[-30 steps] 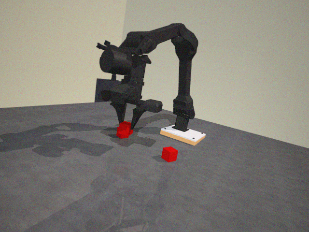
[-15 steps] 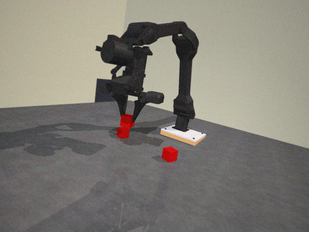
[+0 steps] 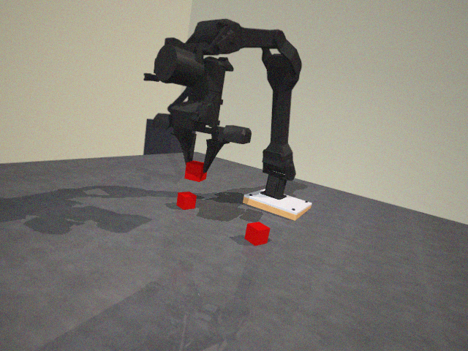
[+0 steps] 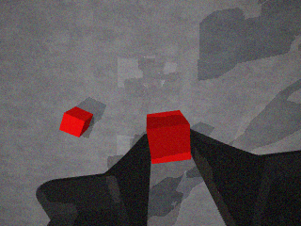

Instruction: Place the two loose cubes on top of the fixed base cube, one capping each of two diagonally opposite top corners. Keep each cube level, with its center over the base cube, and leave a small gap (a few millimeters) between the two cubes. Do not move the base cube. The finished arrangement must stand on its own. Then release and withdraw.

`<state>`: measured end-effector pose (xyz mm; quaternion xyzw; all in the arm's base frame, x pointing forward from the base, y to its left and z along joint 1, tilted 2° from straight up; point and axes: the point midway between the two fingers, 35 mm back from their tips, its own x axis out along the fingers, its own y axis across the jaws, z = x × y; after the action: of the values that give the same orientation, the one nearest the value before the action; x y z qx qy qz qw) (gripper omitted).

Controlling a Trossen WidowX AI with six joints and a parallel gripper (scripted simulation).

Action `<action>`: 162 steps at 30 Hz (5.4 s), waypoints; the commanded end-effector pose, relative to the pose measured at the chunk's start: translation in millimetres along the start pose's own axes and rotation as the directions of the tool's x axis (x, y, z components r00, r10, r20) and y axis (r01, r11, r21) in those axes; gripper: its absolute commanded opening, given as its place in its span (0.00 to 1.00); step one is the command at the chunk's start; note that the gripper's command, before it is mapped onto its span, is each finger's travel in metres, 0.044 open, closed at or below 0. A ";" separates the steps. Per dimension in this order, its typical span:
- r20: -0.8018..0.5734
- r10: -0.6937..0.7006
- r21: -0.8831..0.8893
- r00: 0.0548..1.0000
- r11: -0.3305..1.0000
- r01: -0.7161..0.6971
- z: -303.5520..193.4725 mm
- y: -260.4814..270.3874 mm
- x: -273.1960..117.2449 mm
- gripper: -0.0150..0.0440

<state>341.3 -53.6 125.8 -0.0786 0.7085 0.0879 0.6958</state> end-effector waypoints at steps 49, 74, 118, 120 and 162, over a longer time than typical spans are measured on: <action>0.005 0.009 -0.155 1.000 0.988 -0.008 -26.1 135.1 35.1 0.43; 0.005 0.009 -0.161 1.000 0.987 -0.009 -29.2 141.6 56.3 0.43; 0.005 0.006 -0.164 1.000 0.986 -0.005 -29.9 140.9 54.7 0.60; 0.005 0.006 -0.164 1.000 0.986 -0.005 -29.9 140.9 52.0 0.60; -0.001 -0.005 -0.750 1.000 0.661 0.002 -68.0 -20.9 1.2 0.70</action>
<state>283.3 -70.0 120.5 -0.3313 0.6251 0.3444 0.6172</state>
